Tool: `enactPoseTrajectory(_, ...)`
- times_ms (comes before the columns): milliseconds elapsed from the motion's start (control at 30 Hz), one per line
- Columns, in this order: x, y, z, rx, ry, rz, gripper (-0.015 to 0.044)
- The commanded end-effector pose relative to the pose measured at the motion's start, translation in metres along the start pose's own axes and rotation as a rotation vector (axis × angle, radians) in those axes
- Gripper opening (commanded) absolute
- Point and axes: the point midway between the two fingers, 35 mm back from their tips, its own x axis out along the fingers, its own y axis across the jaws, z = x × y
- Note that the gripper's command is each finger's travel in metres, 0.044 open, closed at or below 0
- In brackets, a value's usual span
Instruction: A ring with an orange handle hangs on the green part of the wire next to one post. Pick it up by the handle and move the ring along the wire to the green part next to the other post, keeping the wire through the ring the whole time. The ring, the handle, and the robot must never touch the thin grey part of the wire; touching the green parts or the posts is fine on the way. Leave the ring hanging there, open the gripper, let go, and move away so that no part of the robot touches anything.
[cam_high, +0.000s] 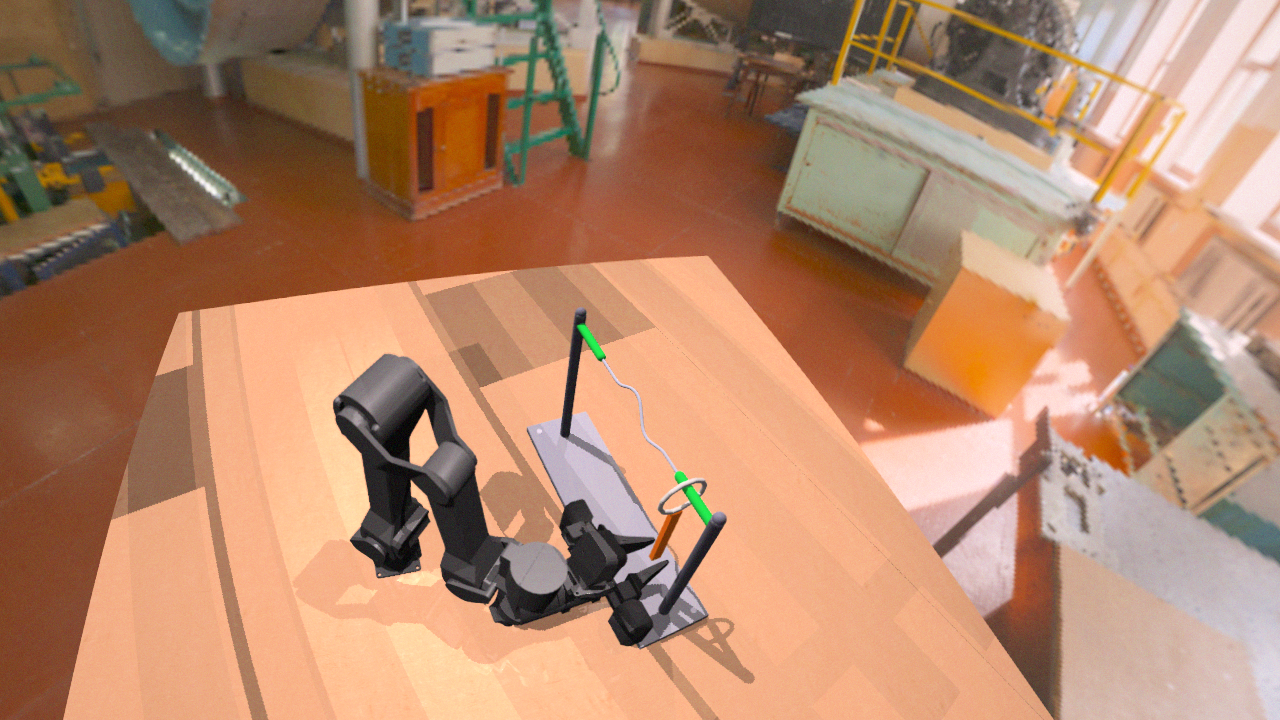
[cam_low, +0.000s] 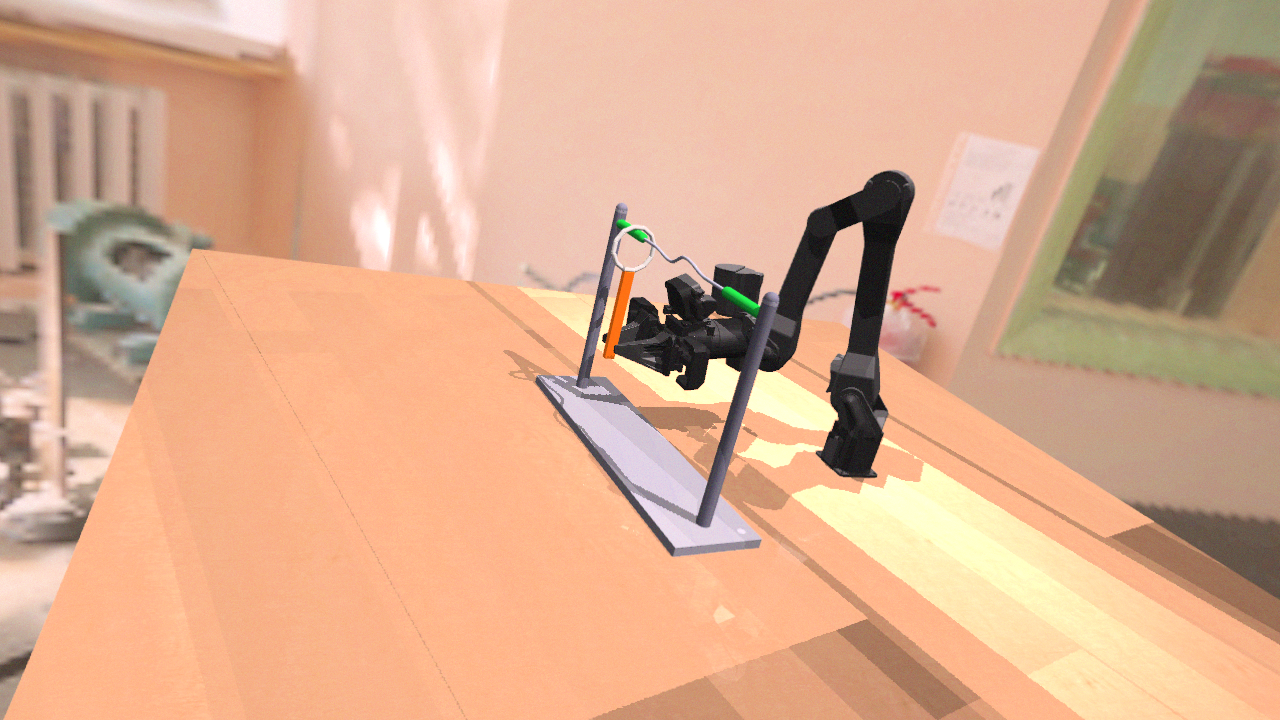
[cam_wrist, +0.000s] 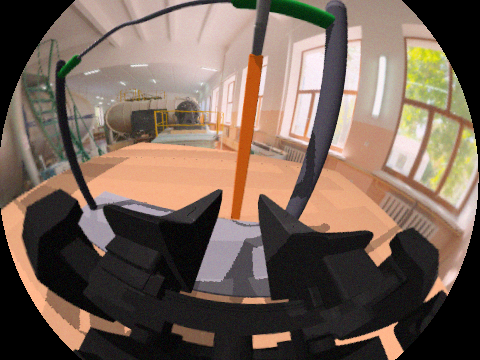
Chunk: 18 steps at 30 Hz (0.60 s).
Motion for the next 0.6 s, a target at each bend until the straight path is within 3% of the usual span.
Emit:
enactPoseTrajectory(0, 0.007, -0.001, -0.001, 0.004, 0.001, -0.002, 0.0160)
enactPoseTrajectory(567, 0.034, 0.002, -0.001, 0.005, -0.004, -0.002, 0.0160)
